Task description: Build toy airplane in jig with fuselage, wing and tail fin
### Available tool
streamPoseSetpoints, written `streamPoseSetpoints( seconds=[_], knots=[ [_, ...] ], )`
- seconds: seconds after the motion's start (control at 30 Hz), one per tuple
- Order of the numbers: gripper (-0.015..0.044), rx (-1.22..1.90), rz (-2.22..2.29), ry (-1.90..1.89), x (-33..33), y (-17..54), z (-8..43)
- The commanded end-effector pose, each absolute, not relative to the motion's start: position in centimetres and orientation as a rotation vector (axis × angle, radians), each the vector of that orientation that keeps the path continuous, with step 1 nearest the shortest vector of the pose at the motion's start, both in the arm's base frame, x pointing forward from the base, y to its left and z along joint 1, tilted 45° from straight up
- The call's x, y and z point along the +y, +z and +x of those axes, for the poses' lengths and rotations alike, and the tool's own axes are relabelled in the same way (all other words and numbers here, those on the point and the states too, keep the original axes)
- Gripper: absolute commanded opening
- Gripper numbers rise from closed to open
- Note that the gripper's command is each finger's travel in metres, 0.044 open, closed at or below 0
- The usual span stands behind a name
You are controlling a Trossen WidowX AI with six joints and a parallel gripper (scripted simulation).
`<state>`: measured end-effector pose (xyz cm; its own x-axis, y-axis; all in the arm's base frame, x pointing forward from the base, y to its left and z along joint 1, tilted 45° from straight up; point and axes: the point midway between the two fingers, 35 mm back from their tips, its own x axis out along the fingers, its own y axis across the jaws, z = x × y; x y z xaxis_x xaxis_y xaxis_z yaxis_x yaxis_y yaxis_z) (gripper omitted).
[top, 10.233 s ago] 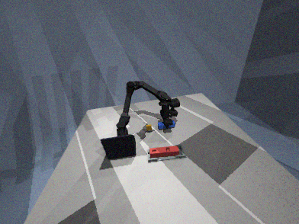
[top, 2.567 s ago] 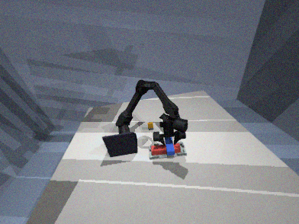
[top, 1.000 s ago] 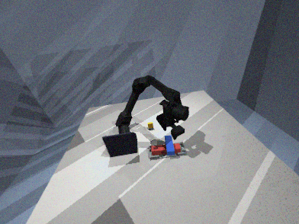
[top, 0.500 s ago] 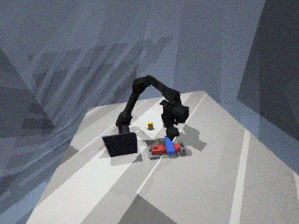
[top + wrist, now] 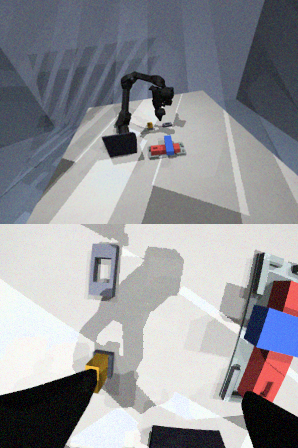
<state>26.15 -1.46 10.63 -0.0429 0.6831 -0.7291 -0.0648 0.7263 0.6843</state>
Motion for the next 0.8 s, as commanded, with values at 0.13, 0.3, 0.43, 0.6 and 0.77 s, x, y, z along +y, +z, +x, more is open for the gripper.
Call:
streamPoseSetpoints(
  seconds=[0.13,0.3,0.43,0.6,0.77],
  knots=[
    [0.044,1.515,0.554,0.668,5.1,15.0,19.1],
    [0.044,1.515,0.556,0.67,5.5,15.3,18.5],
    [0.044,1.515,0.554,0.669,6.0,14.7,18.5],
    [0.044,1.513,0.556,0.672,9.4,11.4,18.2],
    [0.044,1.513,0.557,0.673,9.6,11.2,18.1]
  ],
)
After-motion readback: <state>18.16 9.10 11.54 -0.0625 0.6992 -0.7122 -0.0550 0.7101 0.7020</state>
